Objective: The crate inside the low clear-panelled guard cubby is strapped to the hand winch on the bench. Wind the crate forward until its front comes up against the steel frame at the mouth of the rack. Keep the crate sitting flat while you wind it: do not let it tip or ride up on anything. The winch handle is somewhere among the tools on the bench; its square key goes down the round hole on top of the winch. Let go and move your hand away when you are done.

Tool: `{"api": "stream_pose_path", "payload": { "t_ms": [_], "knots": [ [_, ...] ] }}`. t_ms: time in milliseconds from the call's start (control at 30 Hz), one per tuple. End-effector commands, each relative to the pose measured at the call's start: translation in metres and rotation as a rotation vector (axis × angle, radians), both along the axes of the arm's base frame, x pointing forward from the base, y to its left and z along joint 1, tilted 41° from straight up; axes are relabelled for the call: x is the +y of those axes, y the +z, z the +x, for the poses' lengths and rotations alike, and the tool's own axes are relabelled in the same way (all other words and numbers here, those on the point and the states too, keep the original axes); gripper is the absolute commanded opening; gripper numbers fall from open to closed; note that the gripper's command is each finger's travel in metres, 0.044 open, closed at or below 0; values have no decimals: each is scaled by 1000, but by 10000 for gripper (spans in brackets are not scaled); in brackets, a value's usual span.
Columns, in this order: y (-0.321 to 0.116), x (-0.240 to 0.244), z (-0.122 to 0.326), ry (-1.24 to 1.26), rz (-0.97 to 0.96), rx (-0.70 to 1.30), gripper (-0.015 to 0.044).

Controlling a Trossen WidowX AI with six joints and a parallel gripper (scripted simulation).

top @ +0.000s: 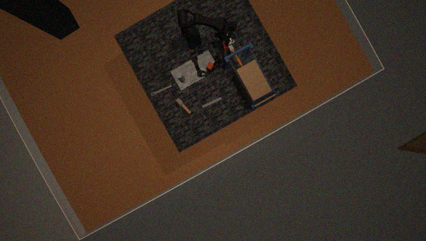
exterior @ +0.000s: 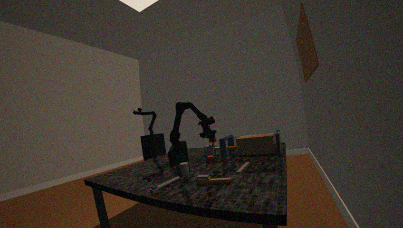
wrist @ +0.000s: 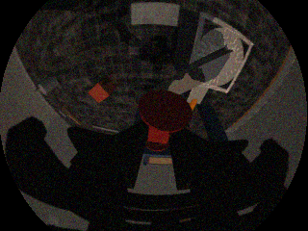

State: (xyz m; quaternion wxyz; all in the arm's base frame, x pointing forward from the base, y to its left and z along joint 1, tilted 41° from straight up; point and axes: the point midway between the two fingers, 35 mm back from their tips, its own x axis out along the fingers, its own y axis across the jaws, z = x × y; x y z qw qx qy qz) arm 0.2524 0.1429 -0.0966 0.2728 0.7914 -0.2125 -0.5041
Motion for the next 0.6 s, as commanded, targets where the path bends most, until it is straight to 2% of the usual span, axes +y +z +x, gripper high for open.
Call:
{"api": "stream_pose_path", "payload": {
  "t_ms": [0,567],
  "knots": [
    [-5,2,5,-4,-1,-1,0],
    [-16,14,20,-4,0,-2,0]
  ]
}}
